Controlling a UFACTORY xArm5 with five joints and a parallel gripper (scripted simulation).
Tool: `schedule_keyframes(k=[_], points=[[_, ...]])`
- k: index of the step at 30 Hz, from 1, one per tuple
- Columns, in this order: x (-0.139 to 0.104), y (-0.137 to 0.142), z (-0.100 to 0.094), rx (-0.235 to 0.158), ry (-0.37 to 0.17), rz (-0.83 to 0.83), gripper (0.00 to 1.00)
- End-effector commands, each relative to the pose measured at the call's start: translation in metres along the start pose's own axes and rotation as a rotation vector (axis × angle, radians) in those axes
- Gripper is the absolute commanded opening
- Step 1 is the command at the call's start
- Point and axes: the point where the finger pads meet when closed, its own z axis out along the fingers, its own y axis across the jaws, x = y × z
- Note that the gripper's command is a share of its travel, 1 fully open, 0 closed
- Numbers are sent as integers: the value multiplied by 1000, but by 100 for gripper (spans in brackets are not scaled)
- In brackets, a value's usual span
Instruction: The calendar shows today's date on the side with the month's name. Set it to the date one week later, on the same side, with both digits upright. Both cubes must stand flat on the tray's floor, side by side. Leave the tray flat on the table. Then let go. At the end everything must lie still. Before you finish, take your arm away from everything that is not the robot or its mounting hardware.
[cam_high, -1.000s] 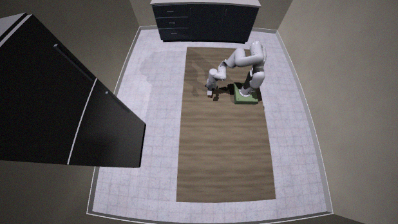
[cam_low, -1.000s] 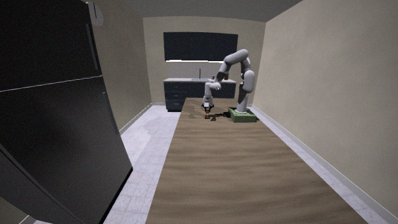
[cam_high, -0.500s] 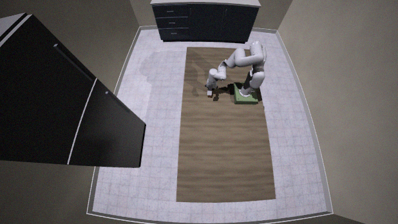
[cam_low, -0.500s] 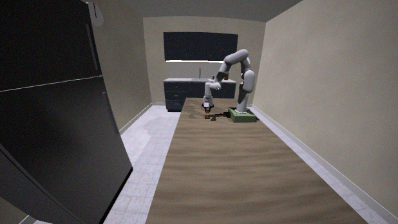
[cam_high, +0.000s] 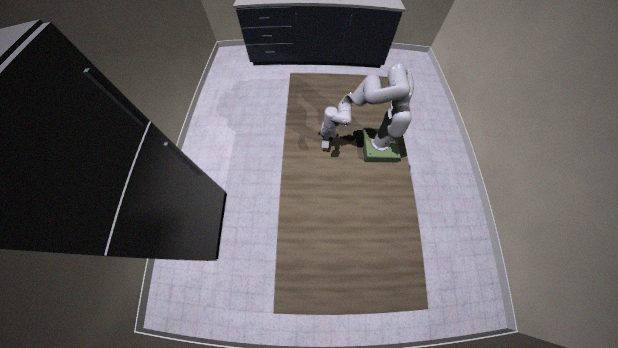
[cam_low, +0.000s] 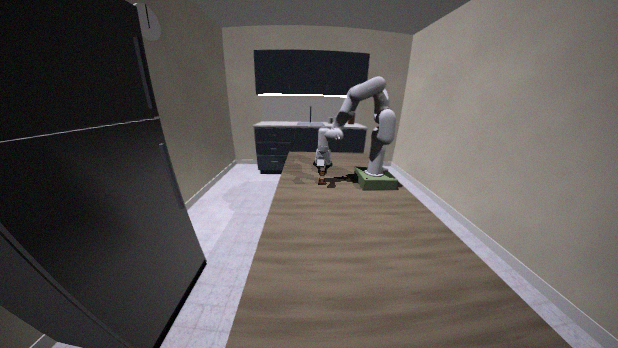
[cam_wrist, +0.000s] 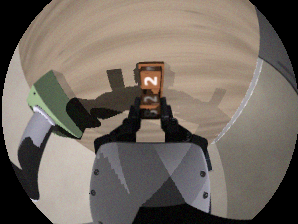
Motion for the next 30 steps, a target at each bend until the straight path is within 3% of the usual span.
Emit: schedule_keyframes(k=[1,30], points=[[0,1,-1,-3,0,0,27],[0,1,9,-3,0,0,27]])
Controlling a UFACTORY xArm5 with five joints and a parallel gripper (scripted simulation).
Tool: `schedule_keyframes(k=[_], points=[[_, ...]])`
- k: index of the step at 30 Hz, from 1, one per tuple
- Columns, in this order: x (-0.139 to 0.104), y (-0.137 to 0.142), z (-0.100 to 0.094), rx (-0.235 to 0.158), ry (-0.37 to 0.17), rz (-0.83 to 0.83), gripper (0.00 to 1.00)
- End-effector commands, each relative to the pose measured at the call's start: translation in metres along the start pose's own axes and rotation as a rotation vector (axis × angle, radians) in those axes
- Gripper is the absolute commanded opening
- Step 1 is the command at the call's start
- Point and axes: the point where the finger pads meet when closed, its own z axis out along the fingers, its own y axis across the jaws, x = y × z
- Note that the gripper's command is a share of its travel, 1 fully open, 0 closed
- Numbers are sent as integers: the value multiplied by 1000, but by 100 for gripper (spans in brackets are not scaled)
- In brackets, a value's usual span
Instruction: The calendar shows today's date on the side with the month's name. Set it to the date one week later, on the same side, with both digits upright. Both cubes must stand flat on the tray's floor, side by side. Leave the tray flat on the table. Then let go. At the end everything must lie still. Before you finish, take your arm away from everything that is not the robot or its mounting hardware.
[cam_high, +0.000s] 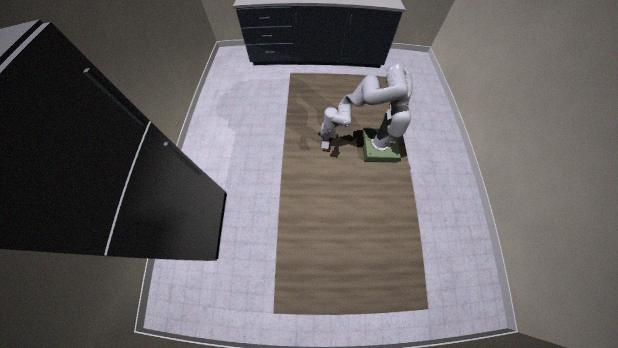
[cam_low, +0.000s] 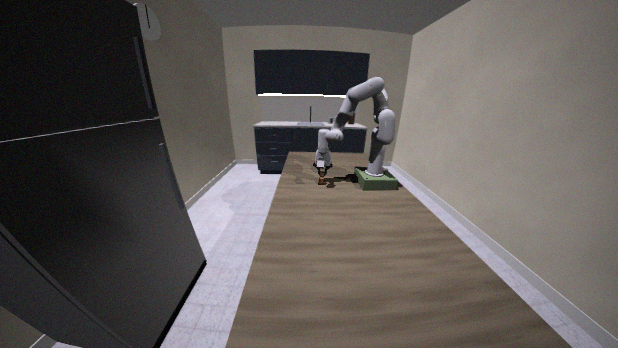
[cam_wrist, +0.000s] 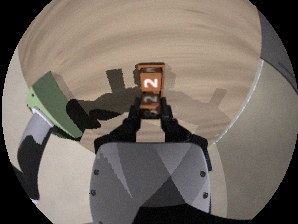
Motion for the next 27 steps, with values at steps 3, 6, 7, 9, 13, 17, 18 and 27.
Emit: schedule_keyframes(k=[3,6,7,9,13,17,18,27], points=[[0,1,5,-3,0,0,27],[0,1,8,-3,0,0,27],[0,1,8,-3,0,0,27],[0,1,9,-3,0,0,27],[0,1,12,-3,0,0,27],[0,1,14,-3,0,0,27],[0,1,14,-3,0,0,27],[0,1,16,-3,0,0,27]])
